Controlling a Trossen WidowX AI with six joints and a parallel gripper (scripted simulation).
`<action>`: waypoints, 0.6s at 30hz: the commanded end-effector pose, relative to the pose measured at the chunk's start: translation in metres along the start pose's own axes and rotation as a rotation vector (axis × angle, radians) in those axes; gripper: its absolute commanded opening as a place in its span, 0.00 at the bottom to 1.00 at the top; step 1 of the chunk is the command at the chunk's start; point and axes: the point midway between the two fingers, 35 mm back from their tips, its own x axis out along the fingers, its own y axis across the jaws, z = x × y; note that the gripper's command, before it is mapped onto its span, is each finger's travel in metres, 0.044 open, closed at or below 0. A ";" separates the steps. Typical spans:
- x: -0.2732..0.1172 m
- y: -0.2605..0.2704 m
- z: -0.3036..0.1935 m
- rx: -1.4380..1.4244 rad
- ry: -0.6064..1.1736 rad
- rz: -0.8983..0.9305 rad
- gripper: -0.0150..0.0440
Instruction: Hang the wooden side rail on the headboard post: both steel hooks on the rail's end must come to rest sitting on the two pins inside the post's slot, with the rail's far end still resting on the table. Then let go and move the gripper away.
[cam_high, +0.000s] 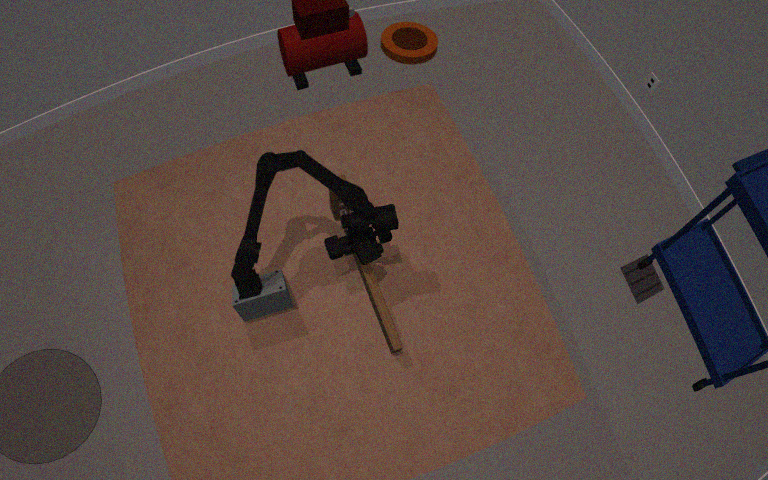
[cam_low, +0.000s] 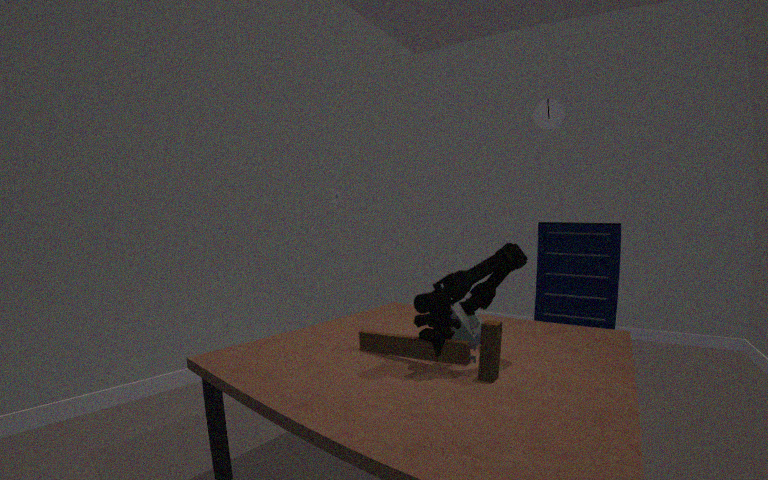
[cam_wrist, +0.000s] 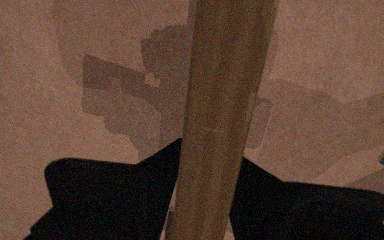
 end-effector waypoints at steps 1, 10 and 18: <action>-0.002 0.001 -0.001 0.003 0.002 0.007 0.25; -0.003 0.001 -0.002 0.003 0.002 0.007 0.25; -0.002 0.001 -0.002 0.003 0.002 0.007 0.25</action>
